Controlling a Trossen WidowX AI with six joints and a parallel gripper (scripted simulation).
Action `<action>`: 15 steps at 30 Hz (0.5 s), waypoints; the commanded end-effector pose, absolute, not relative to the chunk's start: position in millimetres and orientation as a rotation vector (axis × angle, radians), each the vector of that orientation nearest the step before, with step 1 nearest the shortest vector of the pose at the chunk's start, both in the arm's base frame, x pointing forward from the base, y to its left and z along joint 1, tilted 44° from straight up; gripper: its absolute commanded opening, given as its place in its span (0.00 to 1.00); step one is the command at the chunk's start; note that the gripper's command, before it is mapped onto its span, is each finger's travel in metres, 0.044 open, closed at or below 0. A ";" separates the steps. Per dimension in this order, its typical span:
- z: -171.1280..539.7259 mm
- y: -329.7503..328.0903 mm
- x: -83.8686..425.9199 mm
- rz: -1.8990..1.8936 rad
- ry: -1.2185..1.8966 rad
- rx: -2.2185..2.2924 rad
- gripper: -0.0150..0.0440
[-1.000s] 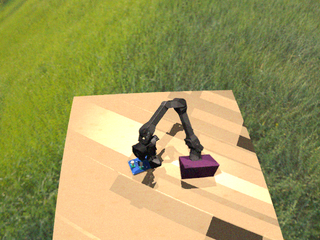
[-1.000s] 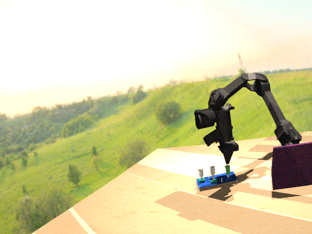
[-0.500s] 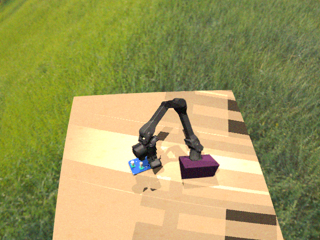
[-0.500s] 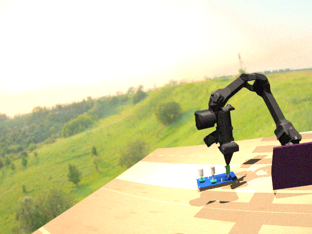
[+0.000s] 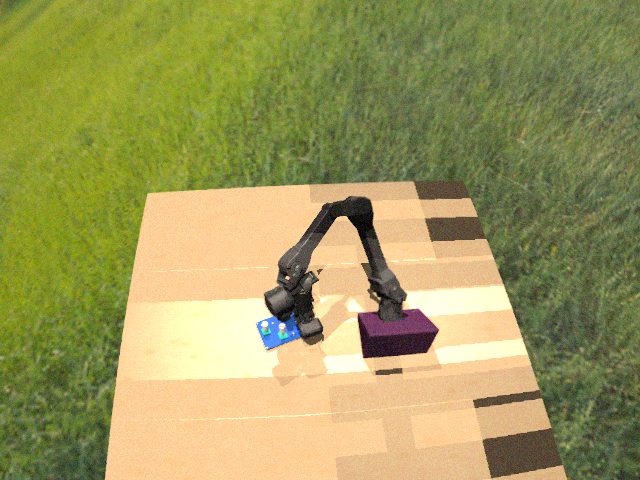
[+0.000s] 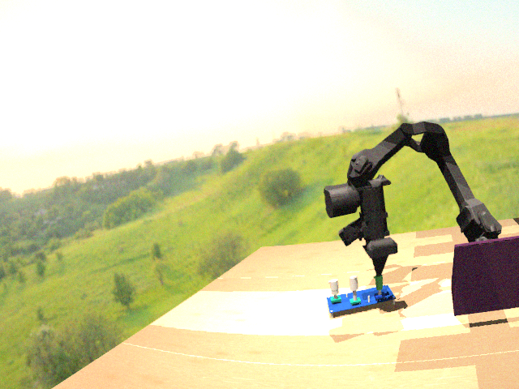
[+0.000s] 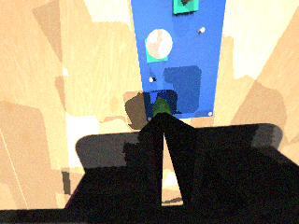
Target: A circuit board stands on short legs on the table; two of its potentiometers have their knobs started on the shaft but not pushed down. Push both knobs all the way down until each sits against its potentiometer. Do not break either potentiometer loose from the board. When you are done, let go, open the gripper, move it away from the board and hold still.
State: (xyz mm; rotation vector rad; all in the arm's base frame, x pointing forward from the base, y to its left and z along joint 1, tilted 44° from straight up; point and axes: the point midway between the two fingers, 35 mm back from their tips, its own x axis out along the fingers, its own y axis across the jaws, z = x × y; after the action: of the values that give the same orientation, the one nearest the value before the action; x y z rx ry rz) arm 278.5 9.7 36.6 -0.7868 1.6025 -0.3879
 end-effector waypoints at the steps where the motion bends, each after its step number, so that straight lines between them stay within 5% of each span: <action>1: 35.4 8.2 278.6 -0.388 1.603 -0.796 0.25; 15: 36.3 9.2 278.6 -0.388 1.603 -0.796 0.25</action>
State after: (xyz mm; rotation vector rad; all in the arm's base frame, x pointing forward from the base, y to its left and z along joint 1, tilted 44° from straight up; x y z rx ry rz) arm 278.5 9.5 36.3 -0.7890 1.6023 -0.3871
